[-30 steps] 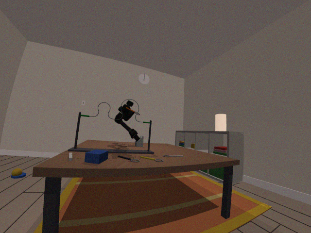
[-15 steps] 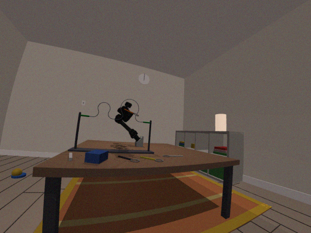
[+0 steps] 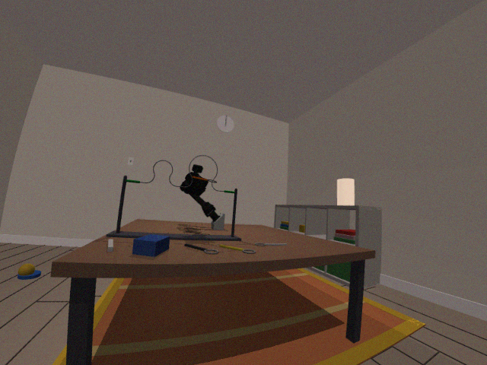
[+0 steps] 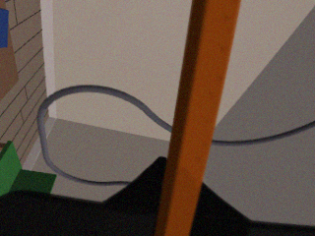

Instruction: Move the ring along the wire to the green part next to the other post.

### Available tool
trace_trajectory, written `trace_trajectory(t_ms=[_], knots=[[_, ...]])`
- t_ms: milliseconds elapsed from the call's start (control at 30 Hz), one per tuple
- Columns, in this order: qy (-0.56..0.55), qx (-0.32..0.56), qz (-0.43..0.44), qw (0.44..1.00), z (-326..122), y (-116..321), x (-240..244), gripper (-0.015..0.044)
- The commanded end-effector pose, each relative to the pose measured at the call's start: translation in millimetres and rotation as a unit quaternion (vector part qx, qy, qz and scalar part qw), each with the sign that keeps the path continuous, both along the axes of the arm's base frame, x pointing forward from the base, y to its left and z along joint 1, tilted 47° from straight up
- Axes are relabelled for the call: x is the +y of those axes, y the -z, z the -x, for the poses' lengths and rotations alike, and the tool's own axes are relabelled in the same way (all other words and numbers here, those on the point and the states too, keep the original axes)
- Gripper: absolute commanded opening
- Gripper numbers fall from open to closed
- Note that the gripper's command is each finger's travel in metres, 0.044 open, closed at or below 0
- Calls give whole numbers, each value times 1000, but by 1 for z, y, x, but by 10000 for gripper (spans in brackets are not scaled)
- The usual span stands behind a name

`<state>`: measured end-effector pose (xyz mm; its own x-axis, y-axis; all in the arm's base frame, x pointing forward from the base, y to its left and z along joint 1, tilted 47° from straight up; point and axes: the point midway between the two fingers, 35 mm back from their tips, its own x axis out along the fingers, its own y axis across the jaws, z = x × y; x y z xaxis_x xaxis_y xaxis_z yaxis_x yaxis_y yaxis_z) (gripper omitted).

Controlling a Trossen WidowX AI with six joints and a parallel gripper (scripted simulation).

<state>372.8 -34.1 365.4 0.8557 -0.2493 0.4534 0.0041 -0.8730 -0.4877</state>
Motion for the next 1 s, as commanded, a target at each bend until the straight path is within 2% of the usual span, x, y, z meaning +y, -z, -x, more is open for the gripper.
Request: trace_trajectory(t_ms=[0,967], knots=[[4,-2,-41,999,1,12,-12,-150],[-22,-11,-328,944,0,83,-70,-150]])
